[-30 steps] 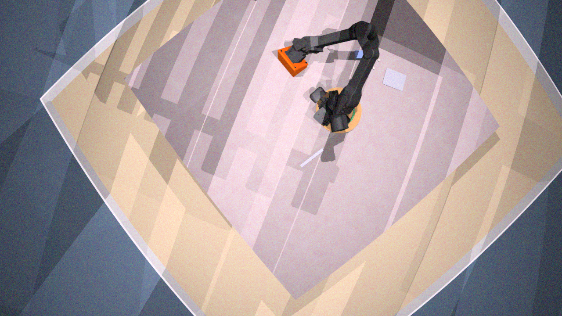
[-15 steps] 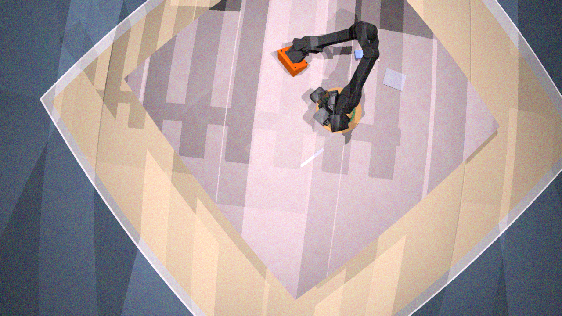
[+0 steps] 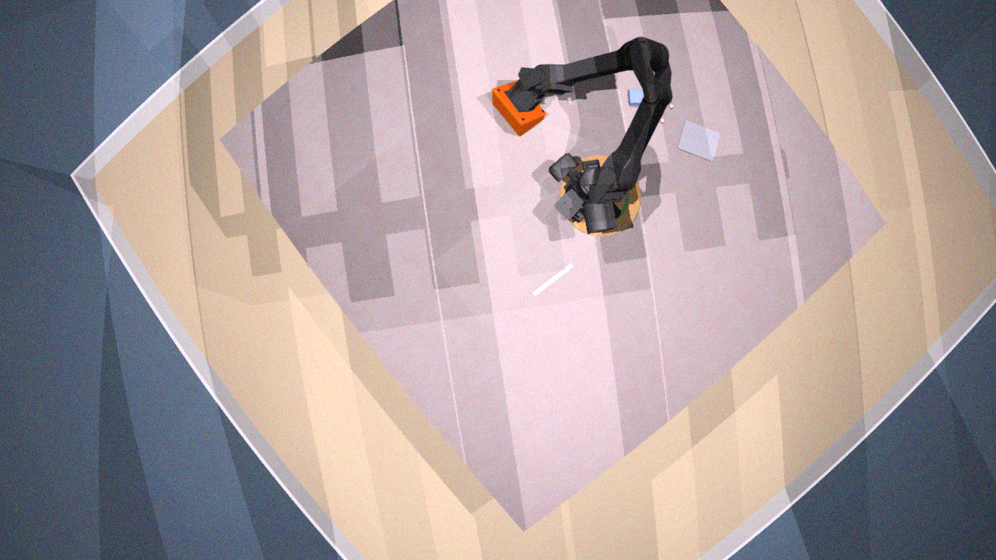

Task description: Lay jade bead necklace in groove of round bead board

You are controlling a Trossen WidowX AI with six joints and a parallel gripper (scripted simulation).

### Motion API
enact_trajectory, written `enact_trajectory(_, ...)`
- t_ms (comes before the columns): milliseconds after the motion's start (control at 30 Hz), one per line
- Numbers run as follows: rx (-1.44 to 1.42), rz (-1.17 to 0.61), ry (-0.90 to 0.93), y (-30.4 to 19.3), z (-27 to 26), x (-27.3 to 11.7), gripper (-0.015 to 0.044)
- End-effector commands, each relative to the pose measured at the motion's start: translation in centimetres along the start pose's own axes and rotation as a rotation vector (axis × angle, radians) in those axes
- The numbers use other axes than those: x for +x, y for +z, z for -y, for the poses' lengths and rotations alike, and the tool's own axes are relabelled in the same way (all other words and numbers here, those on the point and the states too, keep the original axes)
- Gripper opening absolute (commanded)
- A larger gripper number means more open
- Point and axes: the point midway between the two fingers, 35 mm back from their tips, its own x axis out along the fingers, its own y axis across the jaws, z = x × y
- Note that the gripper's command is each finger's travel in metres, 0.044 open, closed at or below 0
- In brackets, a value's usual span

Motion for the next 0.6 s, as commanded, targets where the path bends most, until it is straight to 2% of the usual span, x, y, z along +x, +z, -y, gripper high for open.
enact_trajectory(0, -0.001, 0.0, 0.003, 0.0, 0.0, -0.4, 0.0)
enact_trajectory(567, -0.001, 0.0, 0.002, 0.5, 1.1, 0.3, 0.0)
